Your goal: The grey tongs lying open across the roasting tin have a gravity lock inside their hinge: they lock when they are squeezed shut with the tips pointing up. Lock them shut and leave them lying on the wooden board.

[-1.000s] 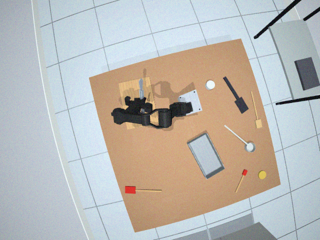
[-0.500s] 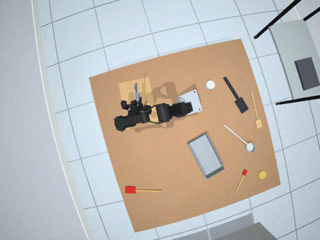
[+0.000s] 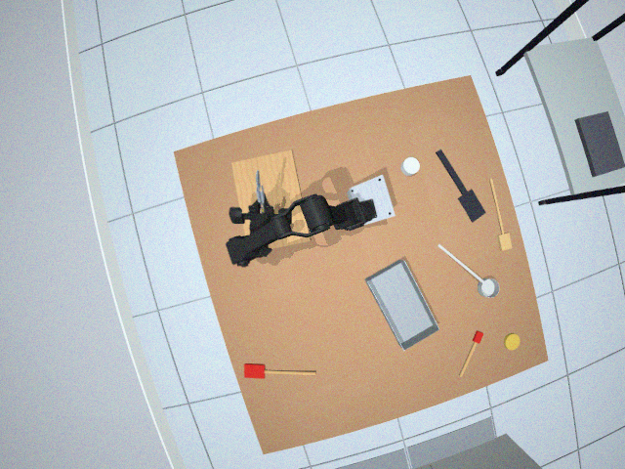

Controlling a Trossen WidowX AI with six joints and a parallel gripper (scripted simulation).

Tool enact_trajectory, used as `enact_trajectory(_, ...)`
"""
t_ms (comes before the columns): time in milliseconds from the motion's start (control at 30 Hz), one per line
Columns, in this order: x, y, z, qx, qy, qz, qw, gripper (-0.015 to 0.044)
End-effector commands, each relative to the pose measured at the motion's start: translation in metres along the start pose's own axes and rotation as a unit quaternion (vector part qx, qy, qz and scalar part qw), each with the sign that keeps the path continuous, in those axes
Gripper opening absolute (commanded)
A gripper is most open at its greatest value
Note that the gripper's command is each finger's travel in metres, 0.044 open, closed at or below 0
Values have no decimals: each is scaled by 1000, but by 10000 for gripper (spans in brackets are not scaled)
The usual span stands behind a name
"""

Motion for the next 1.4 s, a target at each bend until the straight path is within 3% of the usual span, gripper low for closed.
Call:
enact_trajectory(0, 0, -2, -1, -2, -7, 6, 1000, -150)
enact_trajectory(1033, 0, -2, -1, -1, -4, 6, 1000, -150)
enact_trajectory(1367, -15, -3, 18, 30, 94, -29, 995, -150)
Point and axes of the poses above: the point midway between the two fingers, 35 mm back from their tips, its own x axis back along the fingers, its own z axis across the jaws, y = z × x, the point moved 1 cm from there along x, back along the fingers, and after that the axes turned 2 degrees about x, right-handed, at the moved point
